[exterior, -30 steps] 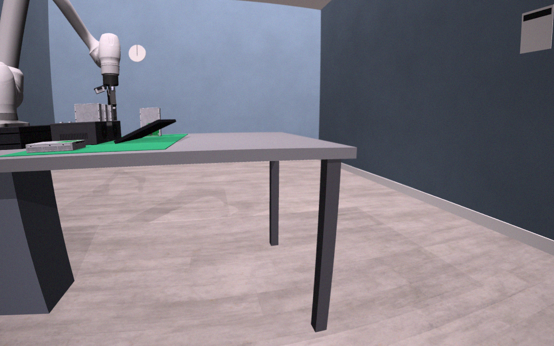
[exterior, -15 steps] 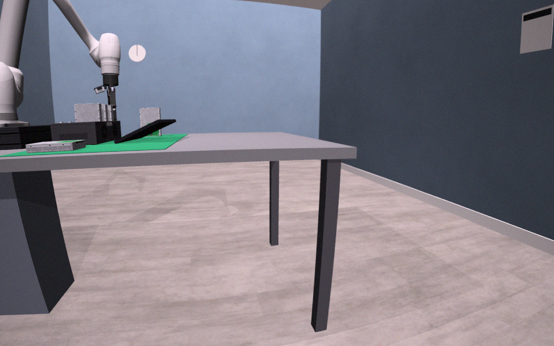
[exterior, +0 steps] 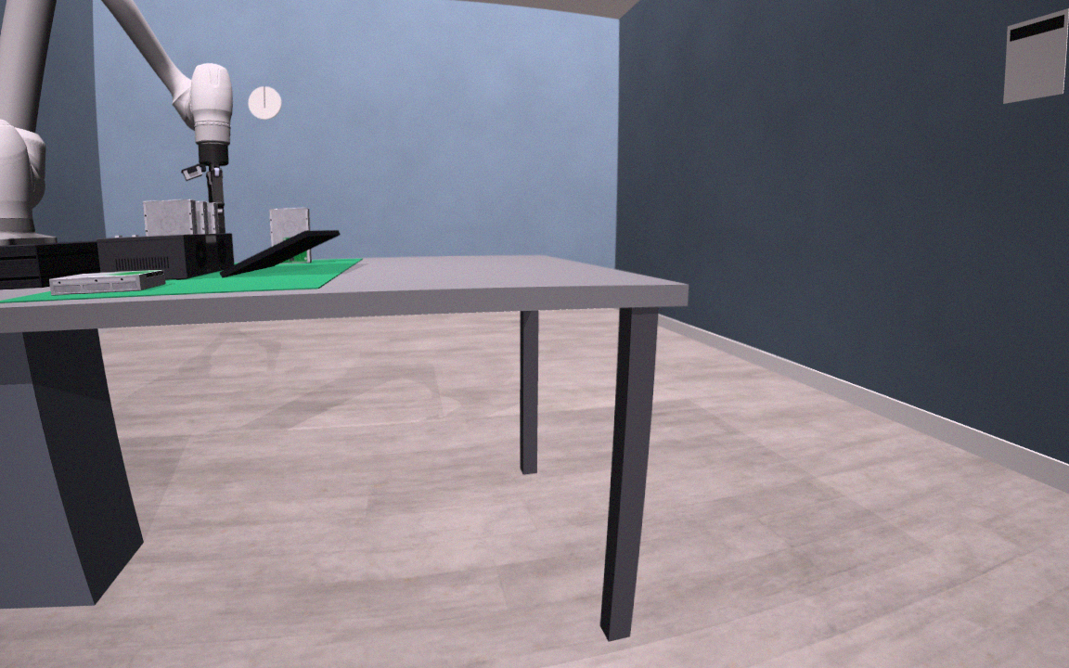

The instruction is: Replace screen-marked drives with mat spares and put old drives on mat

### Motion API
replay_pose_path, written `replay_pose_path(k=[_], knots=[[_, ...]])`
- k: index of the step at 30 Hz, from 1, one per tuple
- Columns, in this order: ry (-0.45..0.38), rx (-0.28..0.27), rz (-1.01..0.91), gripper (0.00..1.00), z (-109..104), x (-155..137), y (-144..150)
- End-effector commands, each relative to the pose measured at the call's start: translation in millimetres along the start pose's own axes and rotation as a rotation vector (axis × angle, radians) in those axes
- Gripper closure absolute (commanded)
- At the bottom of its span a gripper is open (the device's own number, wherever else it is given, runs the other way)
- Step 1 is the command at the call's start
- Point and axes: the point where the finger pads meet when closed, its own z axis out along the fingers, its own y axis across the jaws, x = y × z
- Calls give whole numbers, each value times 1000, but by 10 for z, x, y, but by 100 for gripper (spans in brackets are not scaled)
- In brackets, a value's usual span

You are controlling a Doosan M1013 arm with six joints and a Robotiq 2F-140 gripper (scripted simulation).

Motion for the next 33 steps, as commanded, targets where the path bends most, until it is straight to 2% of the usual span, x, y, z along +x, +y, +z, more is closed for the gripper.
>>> replay_pose_path(k=[1,12,13,33], knots=[[-1,0,0,29,-10,-6,2],[-1,0,0,30,-18,-6,2],[-1,0,0,90,-18,-6,2],[-1,0,0,90,-24,-6,2]])
